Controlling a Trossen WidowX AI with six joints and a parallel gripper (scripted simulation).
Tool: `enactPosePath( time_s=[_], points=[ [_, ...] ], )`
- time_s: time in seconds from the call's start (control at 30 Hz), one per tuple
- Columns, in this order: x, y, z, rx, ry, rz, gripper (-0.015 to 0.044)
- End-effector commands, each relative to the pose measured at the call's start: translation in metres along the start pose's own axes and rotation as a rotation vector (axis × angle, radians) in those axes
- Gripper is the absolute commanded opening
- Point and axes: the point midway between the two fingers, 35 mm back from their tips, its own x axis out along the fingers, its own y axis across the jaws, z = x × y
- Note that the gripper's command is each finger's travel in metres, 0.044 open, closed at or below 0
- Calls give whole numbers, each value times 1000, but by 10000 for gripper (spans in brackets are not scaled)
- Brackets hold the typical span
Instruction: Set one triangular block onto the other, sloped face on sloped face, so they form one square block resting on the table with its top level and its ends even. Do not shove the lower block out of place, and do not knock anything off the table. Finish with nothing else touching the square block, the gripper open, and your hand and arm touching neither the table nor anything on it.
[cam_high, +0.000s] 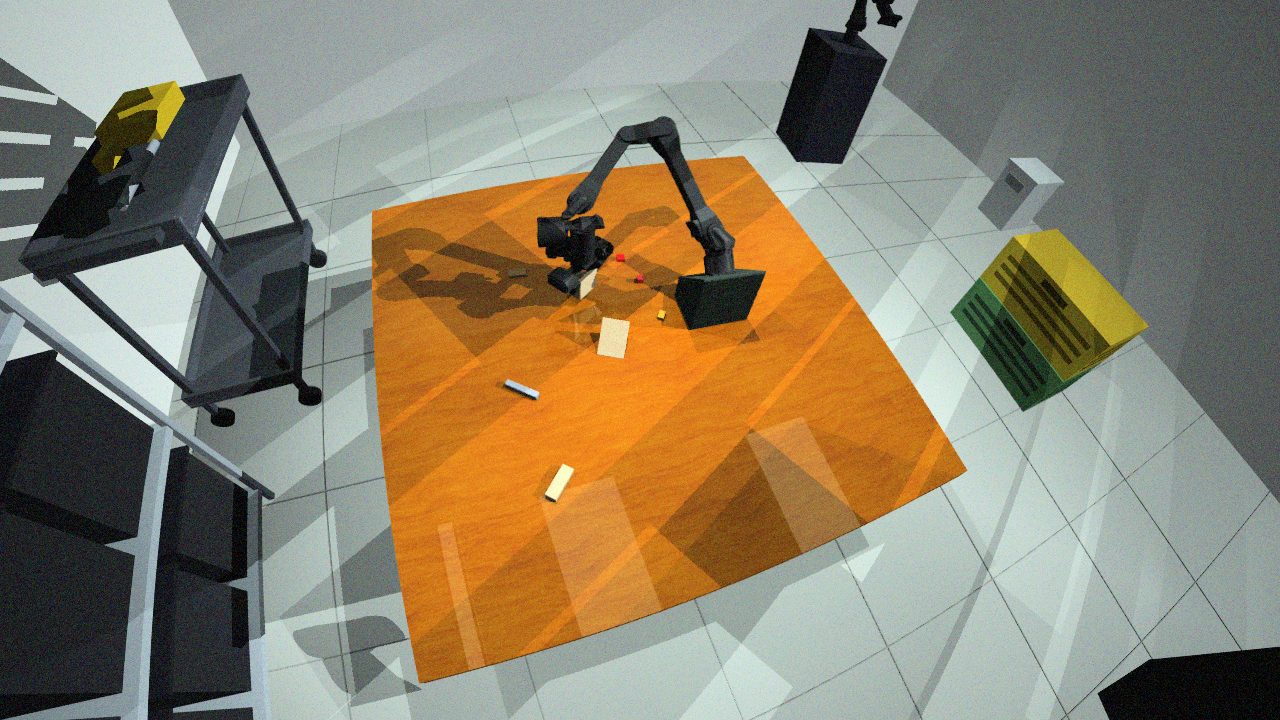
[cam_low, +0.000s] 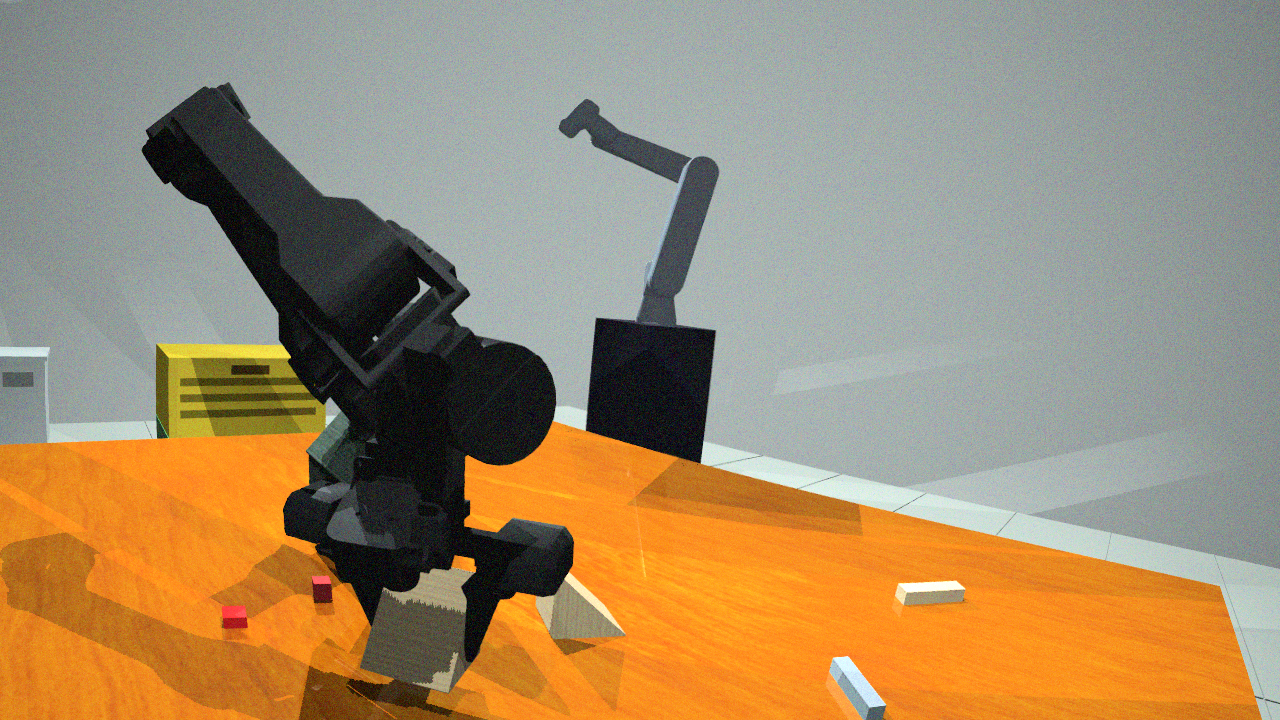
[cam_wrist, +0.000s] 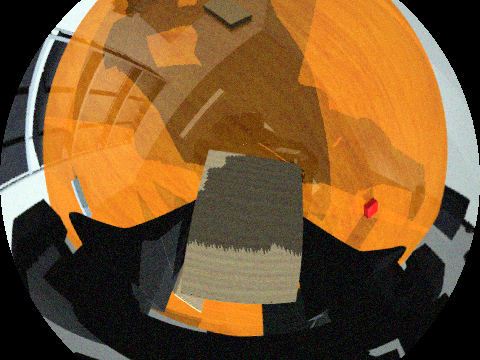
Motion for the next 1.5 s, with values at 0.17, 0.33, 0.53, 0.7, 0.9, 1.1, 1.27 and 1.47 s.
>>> enactPosePath(
  time_s=[0.17,0.33,0.53,0.7,0.9,1.1,1.27,1.47],
  points=[
    [0,-1,1,249,-7,-5,0],
    [0,-2,0,380,-8,-6,0],
    [0,-2,0,537,-9,-7,0],
    [0,-2,0,668,-10,-8,0],
    [0,-3,0,825,-12,-9,0],
    [0,-3,-1,978,-13,-10,0],
    [0,-3,-1,997,-13,-10,0],
    [7,-2,-1,991,-12,-9,0]
  ],
)
